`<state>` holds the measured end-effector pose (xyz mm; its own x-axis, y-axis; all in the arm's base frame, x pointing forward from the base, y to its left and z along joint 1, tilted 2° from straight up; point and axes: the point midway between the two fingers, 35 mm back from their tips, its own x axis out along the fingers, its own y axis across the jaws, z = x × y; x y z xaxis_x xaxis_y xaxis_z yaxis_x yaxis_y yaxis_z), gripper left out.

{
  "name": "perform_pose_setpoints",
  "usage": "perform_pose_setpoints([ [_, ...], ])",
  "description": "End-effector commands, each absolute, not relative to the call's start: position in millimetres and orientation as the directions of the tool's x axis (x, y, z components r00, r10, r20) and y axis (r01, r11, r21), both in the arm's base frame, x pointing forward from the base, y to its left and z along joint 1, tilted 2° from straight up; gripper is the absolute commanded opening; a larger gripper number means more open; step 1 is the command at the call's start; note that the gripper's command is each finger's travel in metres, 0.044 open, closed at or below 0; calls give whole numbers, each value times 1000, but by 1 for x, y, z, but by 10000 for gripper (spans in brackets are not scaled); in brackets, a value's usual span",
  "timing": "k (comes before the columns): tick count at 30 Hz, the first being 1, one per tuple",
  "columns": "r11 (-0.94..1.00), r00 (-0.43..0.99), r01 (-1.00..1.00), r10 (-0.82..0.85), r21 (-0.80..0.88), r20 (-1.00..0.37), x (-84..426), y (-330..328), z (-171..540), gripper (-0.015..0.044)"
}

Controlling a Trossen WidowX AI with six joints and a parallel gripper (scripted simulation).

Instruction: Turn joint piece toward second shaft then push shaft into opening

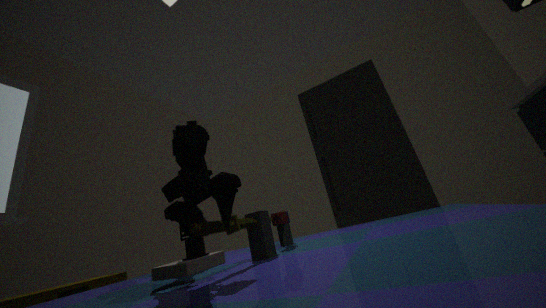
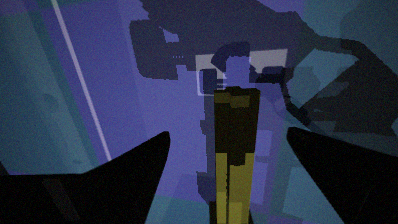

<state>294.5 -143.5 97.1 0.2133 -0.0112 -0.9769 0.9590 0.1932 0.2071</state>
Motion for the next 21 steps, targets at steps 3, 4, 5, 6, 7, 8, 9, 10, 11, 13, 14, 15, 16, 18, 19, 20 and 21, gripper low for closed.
perform_pose_setpoints([
  [3, 189, 204, 962, -10, 198, -979, 295, -143, 85, 440],
  [4, 189, 204, 962, -10, 198, -979, 295, -143, 83, 440],
  [5, 189, 204, 962, -10, 198, -979, 296, -143, 82, 440],
  [6, 189, 204, 962, -10, 198, -979, 296, -143, 80, 440],
  [7, 189, 204, 962, -10, 198, -979, 296, -143, 80, 440],
  [8, 189, 204, 962, -10, 198, -979, 296, -143, 79, 440],
  [9, 189, 204, 962, -10, 198, -979, 296, -143, 79, 414],
  [10, 189, 204, 962, -10, 198, -979, 296, -143, 79, 387],
  [11, 189, 204, 962, -10, 198, -979, 296, -143, 79, 361],
  [13, 189, 204, 962, -10, 198, -979, 296, -143, 79, 309],
  [14, 189, 204, 962, -10, 198, -979, 296, -143, 79, 282],
  [15, 189, 204, 962, -10, 198, -979, 296, -143, 79, 256],
  [16, 189, 204, 962, -10, 198, -979, 296, -143, 79, 230],
  [18, 189, 204, 962, -10, 198, -979, 296, -143, 79, 177],
  [19, 189, 204, 962, -10, 198, -979, 296, -143, 79, 151],
  [20, 189, 204, 962, -10, 198, -979, 296, -143, 79, 125],
  [21, 189, 204, 962, -10, 198, -979, 296, -143, 79, 102],
])
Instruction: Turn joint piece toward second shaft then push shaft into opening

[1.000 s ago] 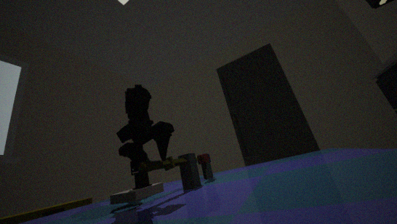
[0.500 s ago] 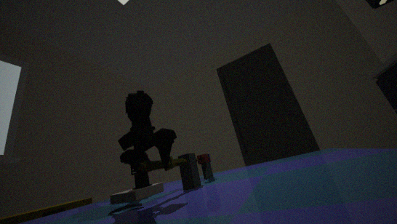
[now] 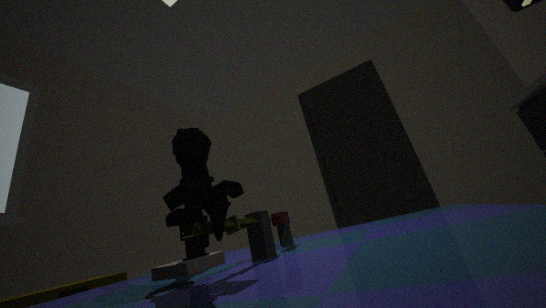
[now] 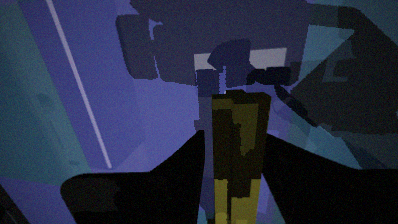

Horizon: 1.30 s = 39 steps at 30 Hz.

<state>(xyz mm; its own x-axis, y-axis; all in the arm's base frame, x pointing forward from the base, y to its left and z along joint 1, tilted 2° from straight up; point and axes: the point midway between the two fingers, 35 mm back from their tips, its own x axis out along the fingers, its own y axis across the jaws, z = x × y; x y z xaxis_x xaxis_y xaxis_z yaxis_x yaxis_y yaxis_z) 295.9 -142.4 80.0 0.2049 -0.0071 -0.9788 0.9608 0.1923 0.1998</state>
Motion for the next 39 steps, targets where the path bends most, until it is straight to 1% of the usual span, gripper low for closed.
perform_pose_setpoints([
  [1, 189, 204, 962, -10, 198, -979, 296, -143, 79, 102],
  [11, 189, 204, 962, -10, 198, -979, 296, -143, 79, 102],
  [12, 189, 204, 962, -10, 198, -979, 296, -143, 79, 76],
  [14, 189, 204, 962, -10, 198, -979, 296, -143, 79, 67],
  [39, 191, 204, 961, -9, 199, -979, 296, -143, 80, 67],
])
